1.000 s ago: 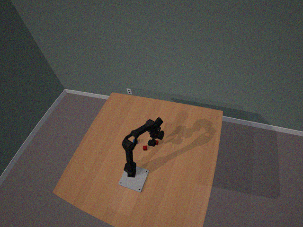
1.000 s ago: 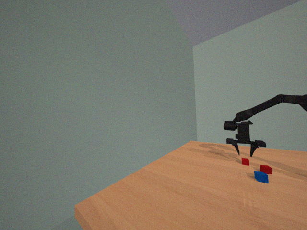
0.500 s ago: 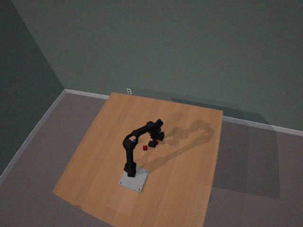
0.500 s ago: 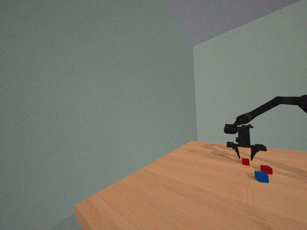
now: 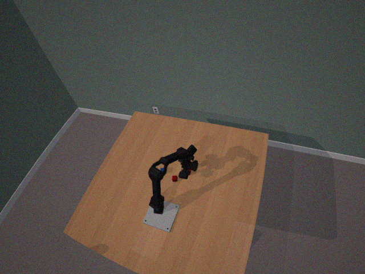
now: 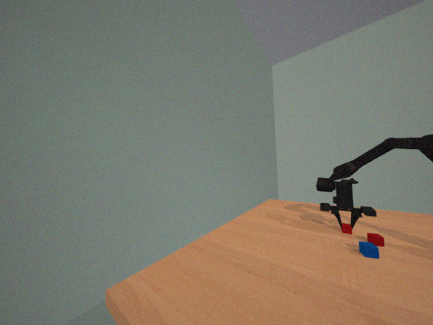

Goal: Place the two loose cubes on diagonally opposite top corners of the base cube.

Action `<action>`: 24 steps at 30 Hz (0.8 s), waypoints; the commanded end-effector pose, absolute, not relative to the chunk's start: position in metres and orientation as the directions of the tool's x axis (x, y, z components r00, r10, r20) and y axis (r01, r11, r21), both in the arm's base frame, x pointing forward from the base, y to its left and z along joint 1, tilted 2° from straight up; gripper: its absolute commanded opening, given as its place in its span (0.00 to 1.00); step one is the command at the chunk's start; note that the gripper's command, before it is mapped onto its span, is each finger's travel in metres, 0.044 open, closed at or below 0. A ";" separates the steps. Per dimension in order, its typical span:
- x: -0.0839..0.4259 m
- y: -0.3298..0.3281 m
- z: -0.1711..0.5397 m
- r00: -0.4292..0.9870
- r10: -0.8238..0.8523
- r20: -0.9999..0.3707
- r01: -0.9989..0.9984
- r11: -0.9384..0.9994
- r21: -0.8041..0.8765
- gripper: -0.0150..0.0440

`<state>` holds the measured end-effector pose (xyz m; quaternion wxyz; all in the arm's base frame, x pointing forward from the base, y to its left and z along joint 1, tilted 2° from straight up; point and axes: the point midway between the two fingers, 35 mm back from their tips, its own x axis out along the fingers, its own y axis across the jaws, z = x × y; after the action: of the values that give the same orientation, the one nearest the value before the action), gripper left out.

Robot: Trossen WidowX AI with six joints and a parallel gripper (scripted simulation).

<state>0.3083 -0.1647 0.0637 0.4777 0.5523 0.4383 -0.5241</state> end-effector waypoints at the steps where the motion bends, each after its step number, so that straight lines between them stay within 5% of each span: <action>1: 0.308 -0.165 0.064 0.065 -0.020 -0.998 0.984 -0.165 0.068 0.43; 24: 0.308 -0.166 0.136 0.066 -0.021 -0.998 0.984 -0.165 0.068 0.43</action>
<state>0.3091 -0.1659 0.1263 0.4765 0.5525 0.4383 -0.5250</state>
